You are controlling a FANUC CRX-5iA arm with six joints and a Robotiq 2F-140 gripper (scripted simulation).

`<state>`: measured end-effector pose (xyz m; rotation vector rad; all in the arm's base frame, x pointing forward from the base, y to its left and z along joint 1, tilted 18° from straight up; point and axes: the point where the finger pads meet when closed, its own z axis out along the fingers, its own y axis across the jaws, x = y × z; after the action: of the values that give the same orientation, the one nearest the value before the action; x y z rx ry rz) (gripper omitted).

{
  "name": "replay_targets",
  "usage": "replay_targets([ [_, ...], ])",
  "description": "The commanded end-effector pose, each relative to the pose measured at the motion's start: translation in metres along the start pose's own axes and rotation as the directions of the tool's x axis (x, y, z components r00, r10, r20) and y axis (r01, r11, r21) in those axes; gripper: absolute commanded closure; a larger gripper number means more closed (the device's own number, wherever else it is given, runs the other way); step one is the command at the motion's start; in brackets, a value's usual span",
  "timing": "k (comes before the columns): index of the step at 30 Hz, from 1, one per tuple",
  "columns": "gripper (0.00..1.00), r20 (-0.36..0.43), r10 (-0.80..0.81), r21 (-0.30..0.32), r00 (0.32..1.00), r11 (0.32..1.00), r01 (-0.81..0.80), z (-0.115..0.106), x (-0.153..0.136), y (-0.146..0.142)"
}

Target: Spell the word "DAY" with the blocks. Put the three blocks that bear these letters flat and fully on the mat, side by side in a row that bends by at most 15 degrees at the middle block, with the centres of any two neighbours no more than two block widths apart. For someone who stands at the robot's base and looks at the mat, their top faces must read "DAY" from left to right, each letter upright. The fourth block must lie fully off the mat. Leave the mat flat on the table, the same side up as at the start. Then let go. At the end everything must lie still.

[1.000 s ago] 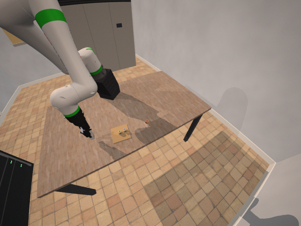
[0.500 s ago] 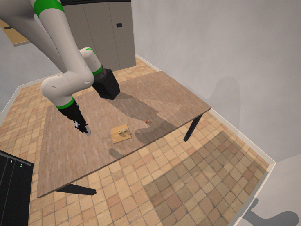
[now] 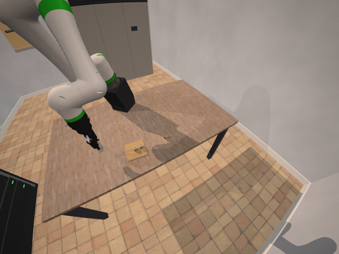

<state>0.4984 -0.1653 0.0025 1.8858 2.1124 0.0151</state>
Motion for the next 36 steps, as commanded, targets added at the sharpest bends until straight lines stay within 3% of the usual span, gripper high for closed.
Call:
replay_targets([
  [1, 0.87, -0.003, -0.139, 0.0, 0.99, 0.99, 0.139, 0.0, 0.007, 0.003],
  [3, 0.87, -0.003, -0.139, 0.0, 0.99, 0.99, 0.139, 0.0, 0.007, 0.003],
  [8, 0.87, -0.004, -0.341, 0.0, 0.94, 0.94, 0.341, 0.0, 0.017, 0.006],
  [18, 0.87, -0.006, -0.633, -0.001, 0.774, 0.774, 0.633, 0.0, 0.034, 0.012],
  [20, 0.87, -0.006, -0.633, -0.001, 0.774, 0.774, 0.633, 0.0, 0.034, 0.012],
  [21, 0.87, -0.006, -0.704, -0.002, 0.71, 0.71, 0.704, 0.0, 0.039, 0.013],
  [26, 0.87, -0.006, -0.801, -0.002, 0.598, 0.598, 0.801, 0.0, 0.046, 0.016],
  [35, 0.87, -0.006, -0.943, -0.004, 0.334, 0.334, 0.943, 0.0, 0.061, 0.02],
  [36, 0.87, -0.006, -0.943, -0.004, 0.334, 0.334, 0.943, 0.0, 0.061, 0.02],
])
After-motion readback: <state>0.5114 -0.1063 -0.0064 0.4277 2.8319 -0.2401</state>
